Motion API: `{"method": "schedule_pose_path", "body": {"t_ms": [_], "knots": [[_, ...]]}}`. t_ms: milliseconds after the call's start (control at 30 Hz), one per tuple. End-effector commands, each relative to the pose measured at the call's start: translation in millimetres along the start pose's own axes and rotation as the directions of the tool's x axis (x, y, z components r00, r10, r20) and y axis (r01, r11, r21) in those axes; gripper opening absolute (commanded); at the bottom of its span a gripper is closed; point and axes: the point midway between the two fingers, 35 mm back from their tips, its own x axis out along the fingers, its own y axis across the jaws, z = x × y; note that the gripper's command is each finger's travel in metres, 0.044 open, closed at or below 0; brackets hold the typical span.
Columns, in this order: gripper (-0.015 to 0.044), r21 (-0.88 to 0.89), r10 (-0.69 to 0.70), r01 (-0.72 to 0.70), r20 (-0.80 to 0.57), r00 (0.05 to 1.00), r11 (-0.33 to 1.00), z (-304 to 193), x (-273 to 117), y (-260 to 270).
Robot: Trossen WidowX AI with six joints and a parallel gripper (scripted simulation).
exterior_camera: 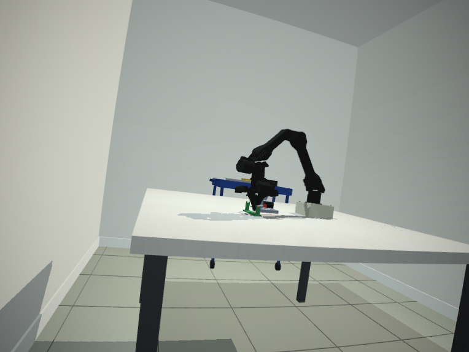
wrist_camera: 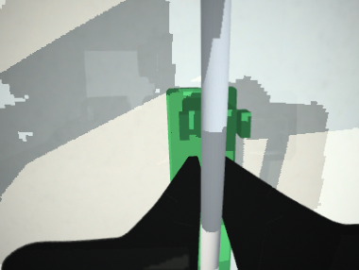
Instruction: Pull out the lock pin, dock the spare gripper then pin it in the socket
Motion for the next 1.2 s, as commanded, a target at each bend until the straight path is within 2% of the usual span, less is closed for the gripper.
{"method": "schedule_pose_path", "body": {"t_ms": [0, 767, 1167], "knots": [[0.0, -0.005, 0.001, -0.001, 0.002, 1.0, 1.0, 0, 1, 0], [0.0, -0.001, 0.002, -0.002, 0.0, 1.0, 1.0, 4, -30, 1], [0.0, 0.0, -0.001, 0.001, -0.003, 1.0, 1.0, -7, -30, 0]]}}
